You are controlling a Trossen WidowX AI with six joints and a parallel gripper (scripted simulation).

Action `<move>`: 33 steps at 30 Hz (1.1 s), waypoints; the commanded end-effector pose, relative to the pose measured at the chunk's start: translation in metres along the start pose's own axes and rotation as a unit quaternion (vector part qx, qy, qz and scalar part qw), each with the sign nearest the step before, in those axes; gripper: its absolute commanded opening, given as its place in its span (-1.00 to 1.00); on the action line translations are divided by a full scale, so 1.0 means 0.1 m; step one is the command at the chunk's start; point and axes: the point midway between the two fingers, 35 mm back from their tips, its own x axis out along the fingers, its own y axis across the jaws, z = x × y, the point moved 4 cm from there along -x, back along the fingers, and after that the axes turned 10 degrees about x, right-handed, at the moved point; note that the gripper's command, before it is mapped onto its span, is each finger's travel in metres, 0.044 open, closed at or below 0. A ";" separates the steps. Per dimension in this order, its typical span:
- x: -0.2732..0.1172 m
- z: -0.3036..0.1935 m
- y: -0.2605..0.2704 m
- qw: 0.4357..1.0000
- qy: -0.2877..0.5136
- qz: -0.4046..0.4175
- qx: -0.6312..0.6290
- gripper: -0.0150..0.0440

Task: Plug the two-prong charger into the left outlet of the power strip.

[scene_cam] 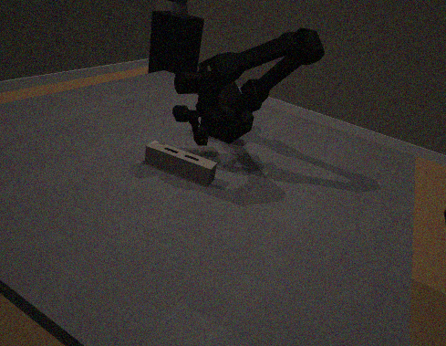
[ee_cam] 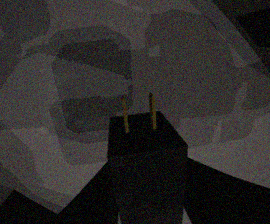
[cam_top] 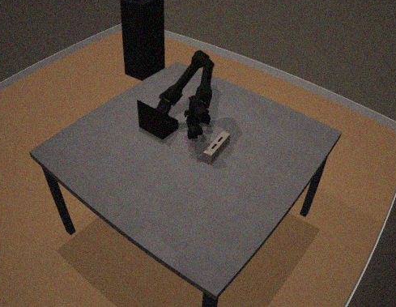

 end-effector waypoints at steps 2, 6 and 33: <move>0.01 0.05 0.00 1.000 -0.004 -0.001 0.025 -0.49; 0.02 0.07 0.01 0.999 -0.004 0.001 0.048 -0.49; 0.14 0.24 0.10 0.979 0.000 0.013 0.203 -0.49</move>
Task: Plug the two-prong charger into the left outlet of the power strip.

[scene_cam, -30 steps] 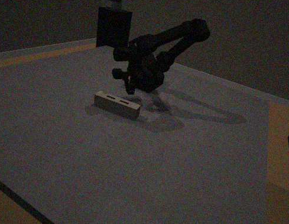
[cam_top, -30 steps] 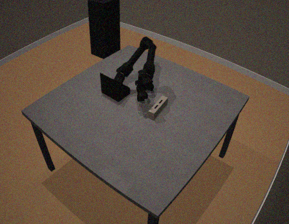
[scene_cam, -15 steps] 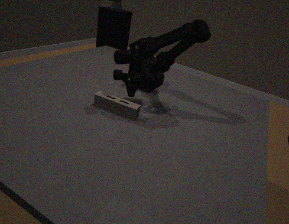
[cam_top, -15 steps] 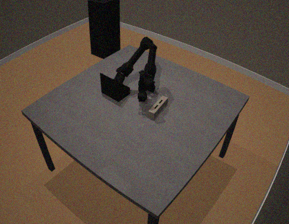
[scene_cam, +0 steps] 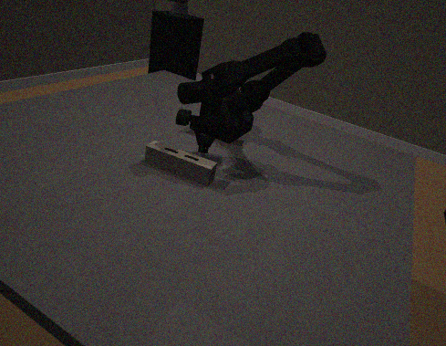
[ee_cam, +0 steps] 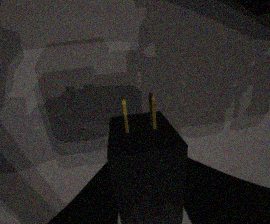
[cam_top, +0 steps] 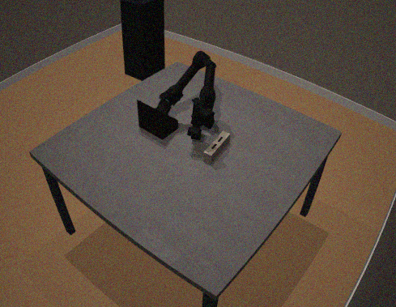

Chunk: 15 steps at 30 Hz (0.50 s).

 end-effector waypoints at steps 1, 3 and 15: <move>0.00 0.04 0.02 1.000 -0.004 0.001 0.019 -0.49; 0.01 0.04 0.03 1.000 -0.003 0.002 0.030 -0.49; 0.07 0.09 0.10 0.995 0.000 0.008 0.100 -0.49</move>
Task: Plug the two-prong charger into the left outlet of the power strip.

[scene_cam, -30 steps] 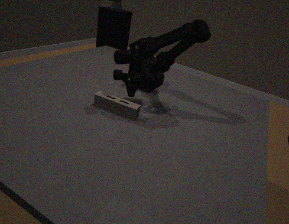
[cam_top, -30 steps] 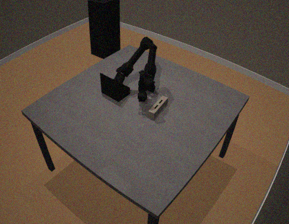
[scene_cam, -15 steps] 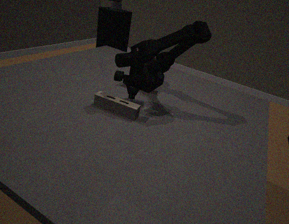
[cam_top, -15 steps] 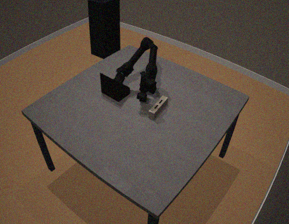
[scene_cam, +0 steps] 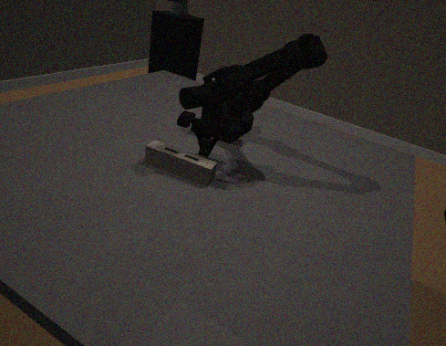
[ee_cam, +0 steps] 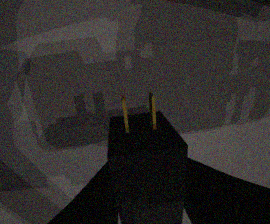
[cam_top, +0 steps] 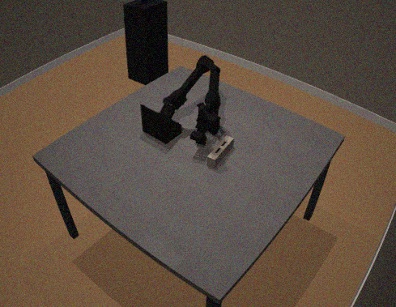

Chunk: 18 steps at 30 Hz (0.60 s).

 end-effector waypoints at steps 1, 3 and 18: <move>0.01 0.03 0.03 1.000 -0.003 0.002 0.019 -0.49; 0.01 0.04 0.04 1.000 -0.002 0.003 0.030 -0.49; 0.01 0.18 0.05 0.999 -0.001 0.004 0.050 -0.49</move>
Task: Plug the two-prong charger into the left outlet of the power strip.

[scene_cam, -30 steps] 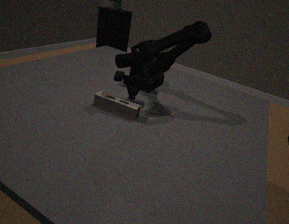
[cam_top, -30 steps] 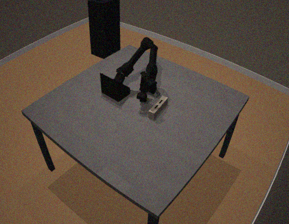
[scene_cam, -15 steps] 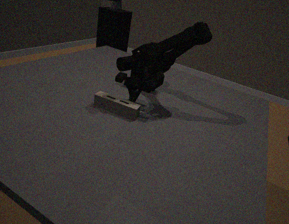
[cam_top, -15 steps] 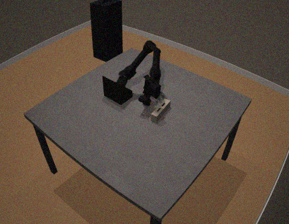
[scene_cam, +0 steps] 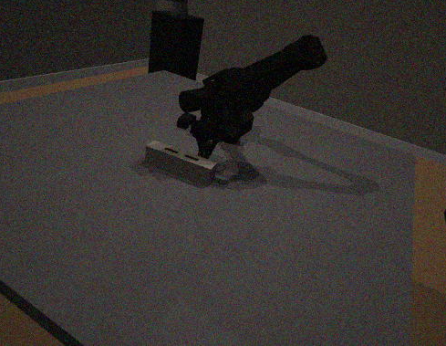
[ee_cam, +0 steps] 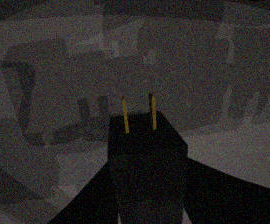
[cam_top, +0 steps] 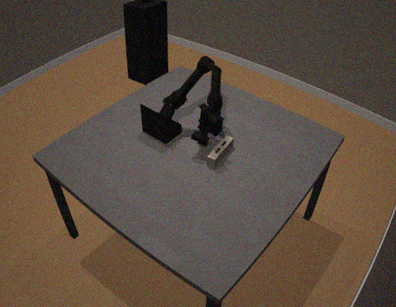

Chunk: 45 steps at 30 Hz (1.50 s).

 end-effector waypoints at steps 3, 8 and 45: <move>-0.01 0.09 0.01 1.000 -0.002 0.003 0.008 -0.49; -0.01 0.15 0.02 1.000 -0.001 0.003 0.014 -0.49; -0.01 0.44 0.11 0.999 0.001 0.005 0.044 -0.49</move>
